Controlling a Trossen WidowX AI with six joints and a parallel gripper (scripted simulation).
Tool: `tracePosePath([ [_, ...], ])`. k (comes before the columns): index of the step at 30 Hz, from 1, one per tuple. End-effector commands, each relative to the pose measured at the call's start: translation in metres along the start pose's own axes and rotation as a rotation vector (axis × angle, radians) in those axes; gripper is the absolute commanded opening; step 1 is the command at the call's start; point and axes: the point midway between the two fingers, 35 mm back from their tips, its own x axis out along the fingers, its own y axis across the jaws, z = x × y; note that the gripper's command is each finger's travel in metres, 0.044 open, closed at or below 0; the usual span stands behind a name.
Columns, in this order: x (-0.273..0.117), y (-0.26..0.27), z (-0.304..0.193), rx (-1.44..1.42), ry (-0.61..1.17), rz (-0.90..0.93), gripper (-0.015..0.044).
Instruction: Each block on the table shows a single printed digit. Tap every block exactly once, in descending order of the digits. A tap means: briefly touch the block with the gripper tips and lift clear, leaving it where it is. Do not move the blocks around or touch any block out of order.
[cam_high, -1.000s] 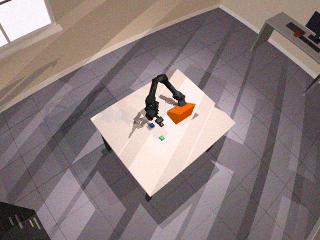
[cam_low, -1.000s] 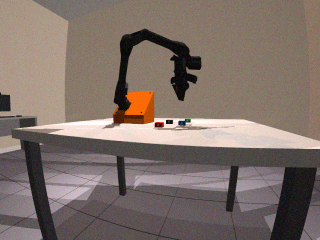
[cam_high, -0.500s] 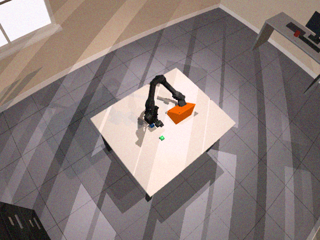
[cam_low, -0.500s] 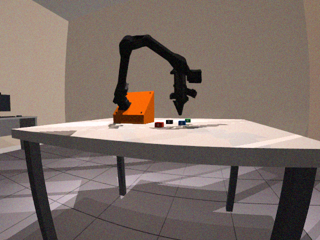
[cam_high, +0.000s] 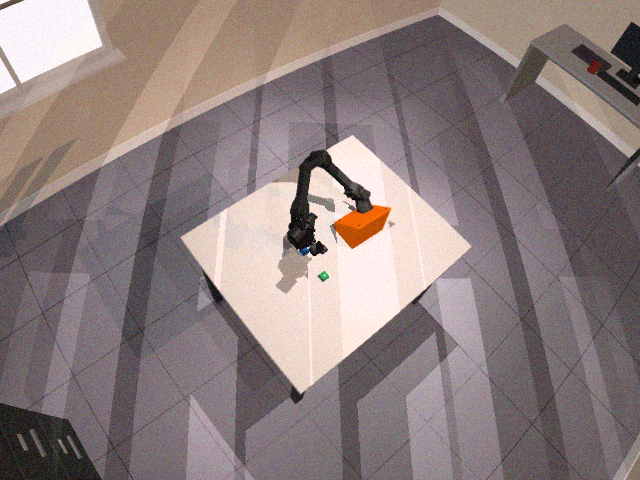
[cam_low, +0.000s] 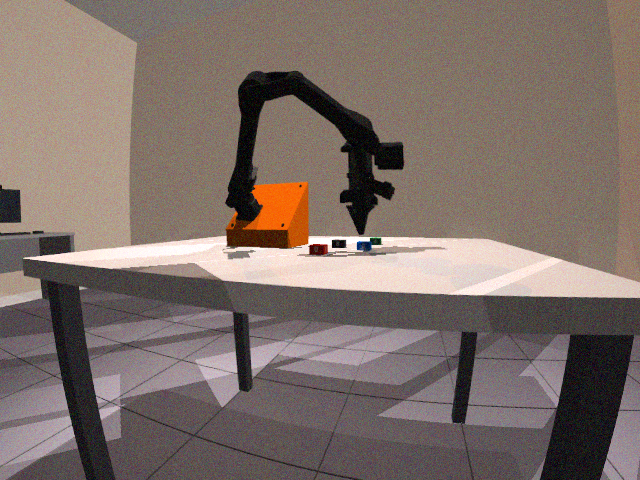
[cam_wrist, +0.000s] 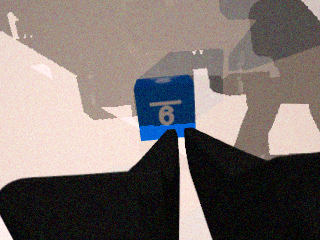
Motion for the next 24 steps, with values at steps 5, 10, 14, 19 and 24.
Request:
tracePosePath([
  [5,0.015,0.001,-0.003,-0.012,0.008,-0.008,0.0020],
  [10,0.022,0.001,-0.003,-0.012,0.008,-0.009,0.0020],
  [14,0.022,0.001,-0.003,-0.012,0.008,-0.009,0.0020],
  [19,0.001,0.001,-0.002,-0.009,0.006,-0.006,0.0020],
  [24,-0.008,0.001,-0.003,-0.012,0.008,-0.007,0.0020],
])
